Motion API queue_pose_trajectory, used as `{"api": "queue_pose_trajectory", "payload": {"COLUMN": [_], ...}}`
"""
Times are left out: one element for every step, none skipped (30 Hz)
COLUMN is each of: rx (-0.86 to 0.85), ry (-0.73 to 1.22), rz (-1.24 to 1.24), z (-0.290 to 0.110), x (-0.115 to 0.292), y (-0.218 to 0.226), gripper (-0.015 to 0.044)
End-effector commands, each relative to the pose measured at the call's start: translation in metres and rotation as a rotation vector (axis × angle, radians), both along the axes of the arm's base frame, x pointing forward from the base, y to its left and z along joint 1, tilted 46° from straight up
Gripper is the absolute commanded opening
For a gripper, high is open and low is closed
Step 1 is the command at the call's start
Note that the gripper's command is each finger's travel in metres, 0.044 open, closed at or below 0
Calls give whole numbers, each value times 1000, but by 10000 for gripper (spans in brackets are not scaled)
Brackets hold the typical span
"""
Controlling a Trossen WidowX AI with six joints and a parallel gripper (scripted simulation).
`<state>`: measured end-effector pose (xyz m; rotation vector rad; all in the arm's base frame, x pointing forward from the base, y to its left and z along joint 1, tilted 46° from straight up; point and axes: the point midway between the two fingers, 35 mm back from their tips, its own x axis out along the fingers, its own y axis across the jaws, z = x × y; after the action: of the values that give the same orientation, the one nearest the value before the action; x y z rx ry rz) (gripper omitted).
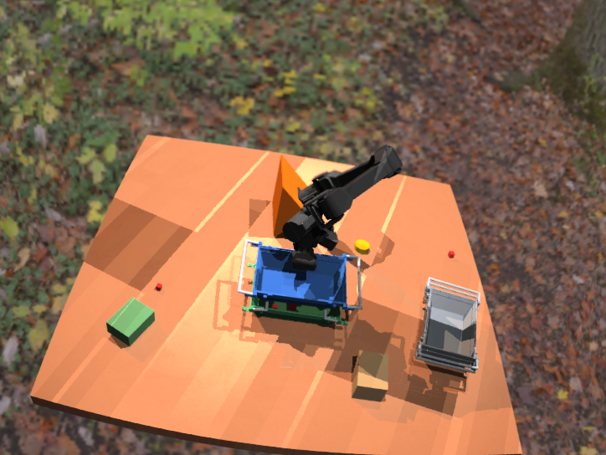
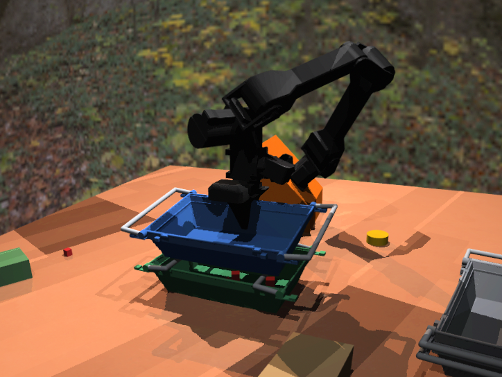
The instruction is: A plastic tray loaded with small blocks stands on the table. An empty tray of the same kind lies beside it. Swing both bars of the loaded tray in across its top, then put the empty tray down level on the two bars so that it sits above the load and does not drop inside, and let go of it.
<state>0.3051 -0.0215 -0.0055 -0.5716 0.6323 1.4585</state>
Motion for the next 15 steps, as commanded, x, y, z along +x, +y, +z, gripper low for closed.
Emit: {"api": "queue_pose_trajectory", "payload": {"rx": [0,0,0,0,0,0,0,0,0,0,0,0,0,0,0], "ry": [17,17,17,17,17,17,17,17,17,17,17,17,17,17,17], "rz": [10,10,10,10,10,10,10,10,10,10,10,10,10,10,10], "z": [-2,-2,-2,-2,-3,-3,-4,-5,-6,-7,-7,-7,-7,-7,-7], "x": [-3,-3,-3,-3,-4,-4,-4,-5,-5,-5,-5,-5,-5,-5,-5], "y": [4,4,4,5,5,6,7,8,9,9,10,10,10,10,10], "gripper": [0,0,0,0,0,0,0,0,0,0,0,0,0,0,0]}}
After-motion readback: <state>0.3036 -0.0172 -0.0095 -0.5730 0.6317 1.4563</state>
